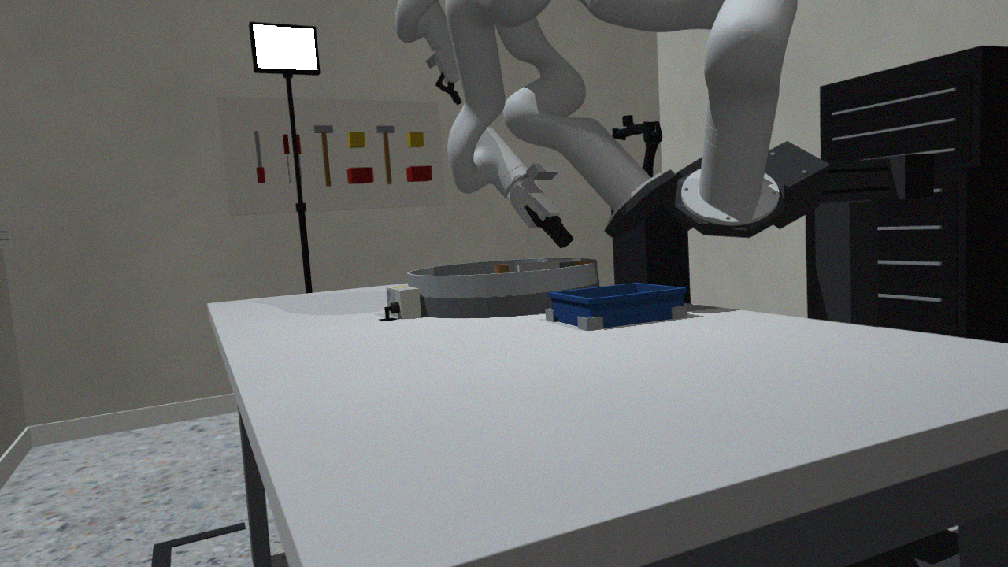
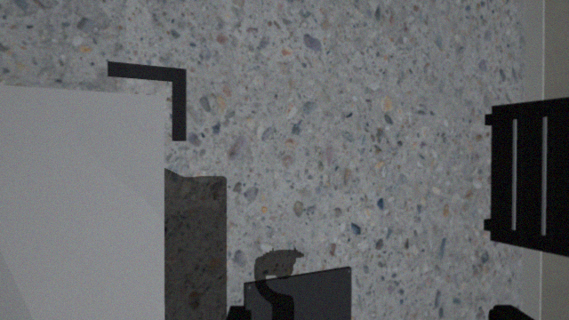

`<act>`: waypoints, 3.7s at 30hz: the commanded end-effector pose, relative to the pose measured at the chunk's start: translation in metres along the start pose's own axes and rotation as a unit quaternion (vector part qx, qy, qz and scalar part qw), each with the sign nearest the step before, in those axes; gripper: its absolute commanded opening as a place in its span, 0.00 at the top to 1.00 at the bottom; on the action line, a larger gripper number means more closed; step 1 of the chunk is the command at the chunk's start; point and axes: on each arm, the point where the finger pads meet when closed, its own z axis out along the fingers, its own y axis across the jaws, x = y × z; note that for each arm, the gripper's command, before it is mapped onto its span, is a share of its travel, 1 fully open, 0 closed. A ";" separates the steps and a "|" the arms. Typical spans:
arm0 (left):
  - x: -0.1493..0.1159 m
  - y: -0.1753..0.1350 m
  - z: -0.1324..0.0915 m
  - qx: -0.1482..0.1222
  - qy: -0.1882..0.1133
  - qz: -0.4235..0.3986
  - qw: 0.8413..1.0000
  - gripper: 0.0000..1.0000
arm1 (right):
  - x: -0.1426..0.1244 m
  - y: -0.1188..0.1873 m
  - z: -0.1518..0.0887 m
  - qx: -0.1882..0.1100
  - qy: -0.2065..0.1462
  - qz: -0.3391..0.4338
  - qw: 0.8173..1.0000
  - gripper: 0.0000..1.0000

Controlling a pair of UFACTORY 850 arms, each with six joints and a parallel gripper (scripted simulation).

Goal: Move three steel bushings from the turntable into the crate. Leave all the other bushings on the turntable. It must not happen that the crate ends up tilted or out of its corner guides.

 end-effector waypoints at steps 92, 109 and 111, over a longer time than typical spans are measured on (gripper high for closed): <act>-0.027 0.001 0.031 0.000 0.000 0.000 1.000 1.00 | 0.000 0.000 -0.001 0.000 0.001 0.000 1.000 0.00; -0.027 0.001 0.031 0.000 0.000 0.000 1.000 1.00 | 0.000 0.000 -0.001 0.000 0.001 0.000 1.000 0.00; -0.027 0.001 0.031 0.000 0.000 0.000 1.000 1.00 | 0.000 0.000 -0.001 0.000 0.001 0.000 1.000 0.00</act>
